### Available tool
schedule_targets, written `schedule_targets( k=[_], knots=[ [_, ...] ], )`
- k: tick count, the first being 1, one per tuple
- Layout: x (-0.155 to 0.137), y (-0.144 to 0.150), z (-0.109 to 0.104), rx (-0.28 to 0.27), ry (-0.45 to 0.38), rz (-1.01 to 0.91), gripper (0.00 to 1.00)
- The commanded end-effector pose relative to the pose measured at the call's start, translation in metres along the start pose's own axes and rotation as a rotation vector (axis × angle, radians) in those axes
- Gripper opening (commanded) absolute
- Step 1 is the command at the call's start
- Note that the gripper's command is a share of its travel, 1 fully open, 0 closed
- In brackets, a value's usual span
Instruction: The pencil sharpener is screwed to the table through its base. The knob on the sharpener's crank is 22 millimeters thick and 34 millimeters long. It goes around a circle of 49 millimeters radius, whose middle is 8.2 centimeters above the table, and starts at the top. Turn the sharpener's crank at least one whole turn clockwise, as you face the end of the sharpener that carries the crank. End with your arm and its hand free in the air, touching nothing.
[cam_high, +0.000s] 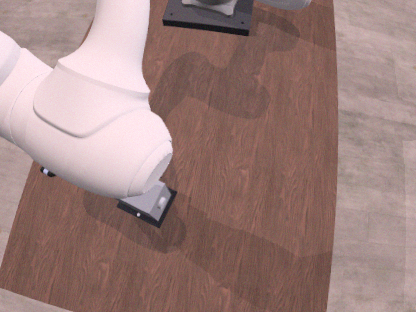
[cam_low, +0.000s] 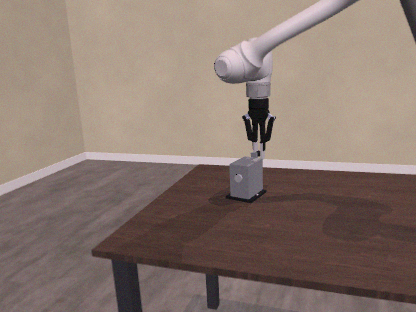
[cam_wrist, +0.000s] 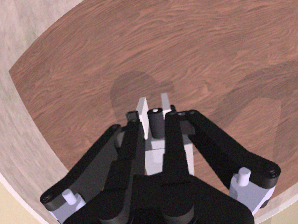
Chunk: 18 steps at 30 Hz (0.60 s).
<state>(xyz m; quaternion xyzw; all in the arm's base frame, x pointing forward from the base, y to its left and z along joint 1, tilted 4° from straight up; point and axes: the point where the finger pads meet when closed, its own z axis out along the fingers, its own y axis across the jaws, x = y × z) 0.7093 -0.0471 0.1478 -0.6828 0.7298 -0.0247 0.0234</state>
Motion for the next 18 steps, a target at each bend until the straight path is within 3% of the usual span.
schedule_targets(
  k=[1,18],
  knots=[
    [-0.003,-0.002,0.002,-0.003,-0.007,0.012,0.00],
    [-0.003,-0.027,0.015,-0.003,-0.007,0.012,0.00]
  ],
)
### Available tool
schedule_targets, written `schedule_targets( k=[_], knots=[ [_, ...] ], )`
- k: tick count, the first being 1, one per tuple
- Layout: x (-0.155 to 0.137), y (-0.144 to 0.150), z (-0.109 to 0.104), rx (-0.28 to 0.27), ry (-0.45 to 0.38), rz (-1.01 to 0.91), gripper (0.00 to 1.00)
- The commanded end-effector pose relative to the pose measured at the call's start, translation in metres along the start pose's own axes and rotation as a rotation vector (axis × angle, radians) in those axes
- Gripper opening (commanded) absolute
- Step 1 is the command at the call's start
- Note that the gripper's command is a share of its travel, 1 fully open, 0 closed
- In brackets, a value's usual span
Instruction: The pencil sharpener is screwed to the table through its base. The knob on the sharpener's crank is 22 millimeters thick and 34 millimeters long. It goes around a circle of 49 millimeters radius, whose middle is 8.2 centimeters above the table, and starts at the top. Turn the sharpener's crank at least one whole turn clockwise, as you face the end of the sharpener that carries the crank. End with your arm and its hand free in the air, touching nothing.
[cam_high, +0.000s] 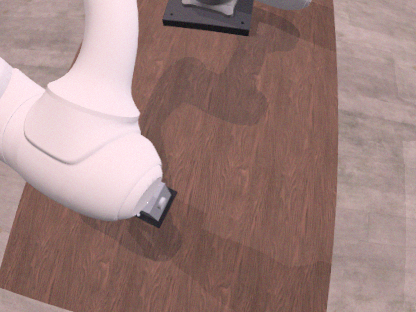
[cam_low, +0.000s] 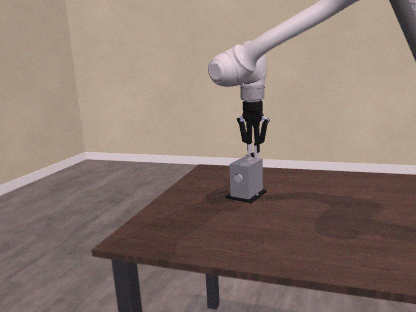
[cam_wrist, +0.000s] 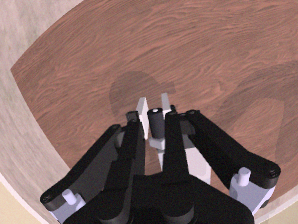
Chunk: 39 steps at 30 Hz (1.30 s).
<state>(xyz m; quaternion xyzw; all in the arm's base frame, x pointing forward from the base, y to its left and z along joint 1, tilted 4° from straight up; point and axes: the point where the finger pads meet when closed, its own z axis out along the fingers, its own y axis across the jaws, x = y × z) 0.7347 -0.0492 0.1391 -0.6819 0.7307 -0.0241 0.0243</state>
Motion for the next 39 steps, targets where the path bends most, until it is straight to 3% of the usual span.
schedule_targets(
  k=[1,23,39],
  knots=[
    [-0.003,-0.004,0.006,-0.004,-0.005,0.009,0.00],
    [-0.003,-0.018,0.040,-0.004,-0.005,0.009,0.00],
    [-0.003,-0.018,0.044,-0.004,-0.005,0.009,0.00]
  ],
)
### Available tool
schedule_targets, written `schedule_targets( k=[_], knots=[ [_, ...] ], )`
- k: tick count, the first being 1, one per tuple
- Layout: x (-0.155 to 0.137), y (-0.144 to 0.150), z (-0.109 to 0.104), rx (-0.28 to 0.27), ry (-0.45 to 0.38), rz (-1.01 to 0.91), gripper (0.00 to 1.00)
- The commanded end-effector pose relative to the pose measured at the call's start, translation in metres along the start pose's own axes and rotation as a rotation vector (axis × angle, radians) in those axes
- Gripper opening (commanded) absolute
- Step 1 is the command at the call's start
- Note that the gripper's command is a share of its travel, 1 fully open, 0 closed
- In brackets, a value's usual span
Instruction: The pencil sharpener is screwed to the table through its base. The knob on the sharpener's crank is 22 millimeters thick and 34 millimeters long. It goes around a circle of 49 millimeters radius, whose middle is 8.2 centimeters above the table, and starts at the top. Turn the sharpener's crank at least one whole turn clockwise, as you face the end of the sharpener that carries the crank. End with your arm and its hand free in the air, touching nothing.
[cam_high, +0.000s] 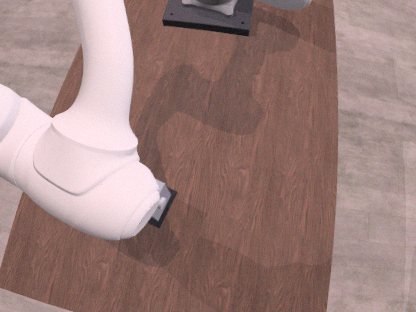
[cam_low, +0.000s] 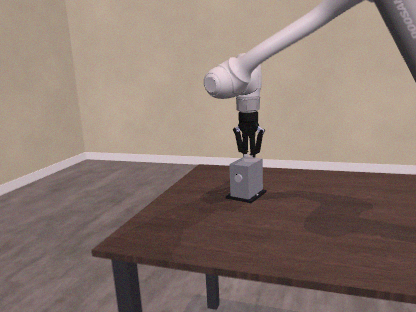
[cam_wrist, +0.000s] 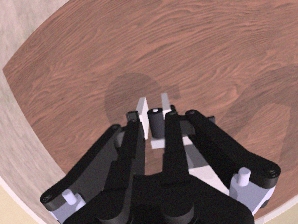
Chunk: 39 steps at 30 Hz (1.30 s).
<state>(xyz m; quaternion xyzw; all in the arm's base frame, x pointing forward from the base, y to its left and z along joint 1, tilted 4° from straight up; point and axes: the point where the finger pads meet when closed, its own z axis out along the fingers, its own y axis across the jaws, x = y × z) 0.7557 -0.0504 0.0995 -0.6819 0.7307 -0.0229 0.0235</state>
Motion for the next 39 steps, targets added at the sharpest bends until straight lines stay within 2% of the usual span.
schedule_targets(
  k=[1,39],
  knots=[
    [-0.0029,0.0006,0.0026,-0.001,-0.004,0.009,0.00],
    [-0.0029,0.0010,0.0065,-0.001,-0.004,0.009,0.00]
  ],
)
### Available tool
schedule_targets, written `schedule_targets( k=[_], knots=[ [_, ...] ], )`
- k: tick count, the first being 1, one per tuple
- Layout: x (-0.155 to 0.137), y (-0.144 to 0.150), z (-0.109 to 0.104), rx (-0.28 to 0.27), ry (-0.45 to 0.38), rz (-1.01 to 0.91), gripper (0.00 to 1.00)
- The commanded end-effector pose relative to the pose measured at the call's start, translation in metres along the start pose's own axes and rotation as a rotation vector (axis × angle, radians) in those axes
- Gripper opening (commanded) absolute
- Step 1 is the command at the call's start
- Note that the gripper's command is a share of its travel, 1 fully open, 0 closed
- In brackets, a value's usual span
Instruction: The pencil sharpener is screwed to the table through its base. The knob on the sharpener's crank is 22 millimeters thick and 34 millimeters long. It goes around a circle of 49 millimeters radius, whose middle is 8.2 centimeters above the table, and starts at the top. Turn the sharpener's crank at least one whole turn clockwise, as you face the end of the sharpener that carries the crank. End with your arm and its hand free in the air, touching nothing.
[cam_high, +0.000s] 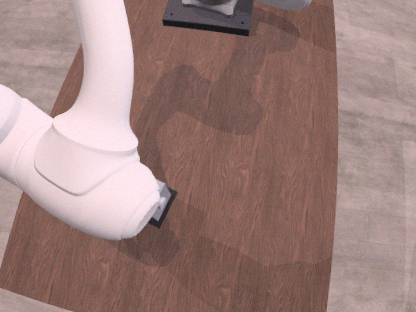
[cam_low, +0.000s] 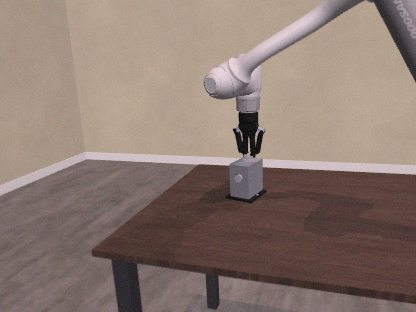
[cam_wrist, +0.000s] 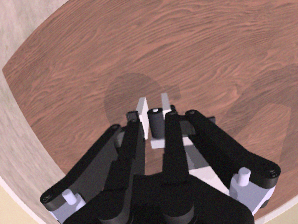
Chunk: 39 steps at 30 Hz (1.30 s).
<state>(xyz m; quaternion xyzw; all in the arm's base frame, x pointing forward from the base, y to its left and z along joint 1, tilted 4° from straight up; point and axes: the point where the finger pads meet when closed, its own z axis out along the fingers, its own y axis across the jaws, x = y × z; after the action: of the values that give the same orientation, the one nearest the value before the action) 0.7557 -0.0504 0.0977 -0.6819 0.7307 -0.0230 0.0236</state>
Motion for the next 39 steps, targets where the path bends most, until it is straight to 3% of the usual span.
schedule_targets(
  k=[1,22,39],
  knots=[
    [-0.003,0.001,0.006,-0.001,-0.004,0.009,0.00],
    [-0.003,0.023,0.038,-0.001,-0.004,0.009,0.00],
    [-0.004,0.049,0.046,-0.001,-0.004,0.009,0.00]
  ],
)
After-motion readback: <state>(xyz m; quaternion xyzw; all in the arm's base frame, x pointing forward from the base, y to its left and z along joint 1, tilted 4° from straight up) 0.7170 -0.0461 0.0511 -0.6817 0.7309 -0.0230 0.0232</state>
